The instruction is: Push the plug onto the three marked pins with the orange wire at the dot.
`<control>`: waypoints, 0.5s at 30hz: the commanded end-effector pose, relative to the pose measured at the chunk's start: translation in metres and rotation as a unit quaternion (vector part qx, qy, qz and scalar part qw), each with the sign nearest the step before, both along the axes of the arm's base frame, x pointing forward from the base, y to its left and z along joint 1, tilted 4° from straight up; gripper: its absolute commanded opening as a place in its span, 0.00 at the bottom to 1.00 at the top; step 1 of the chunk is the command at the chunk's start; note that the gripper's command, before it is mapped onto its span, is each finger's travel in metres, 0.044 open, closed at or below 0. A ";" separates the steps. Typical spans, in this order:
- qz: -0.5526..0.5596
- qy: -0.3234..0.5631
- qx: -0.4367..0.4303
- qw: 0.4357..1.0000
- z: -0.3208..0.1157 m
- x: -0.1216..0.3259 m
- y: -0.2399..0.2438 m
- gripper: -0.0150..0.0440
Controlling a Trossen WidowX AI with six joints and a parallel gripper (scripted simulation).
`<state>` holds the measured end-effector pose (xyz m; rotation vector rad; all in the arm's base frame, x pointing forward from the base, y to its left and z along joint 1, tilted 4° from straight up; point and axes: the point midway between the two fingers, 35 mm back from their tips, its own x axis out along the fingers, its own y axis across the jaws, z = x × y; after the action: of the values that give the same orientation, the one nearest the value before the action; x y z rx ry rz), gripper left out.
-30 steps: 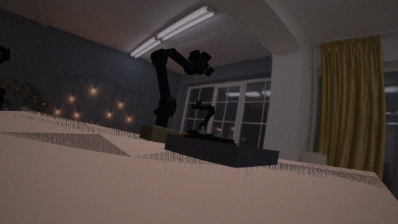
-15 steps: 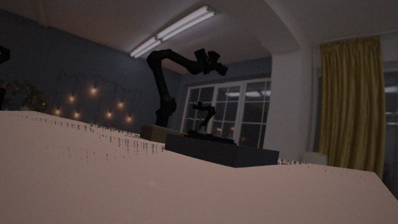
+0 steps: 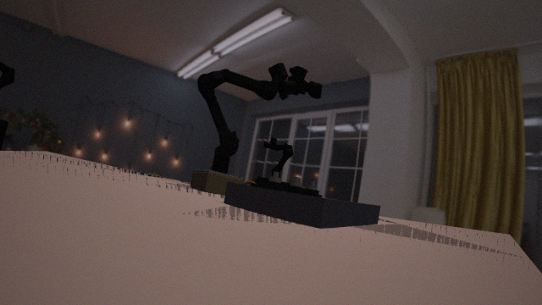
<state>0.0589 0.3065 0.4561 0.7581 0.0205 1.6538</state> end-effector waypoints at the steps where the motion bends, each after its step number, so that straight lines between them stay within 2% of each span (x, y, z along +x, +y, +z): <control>1: -0.066 -0.011 -0.012 0.998 -0.008 0.030 -0.007 0.45; 15: -0.290 -0.040 -0.072 0.954 -0.037 0.131 -0.053 0.45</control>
<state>0.1711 0.2669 0.4252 0.5592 -0.1111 1.1952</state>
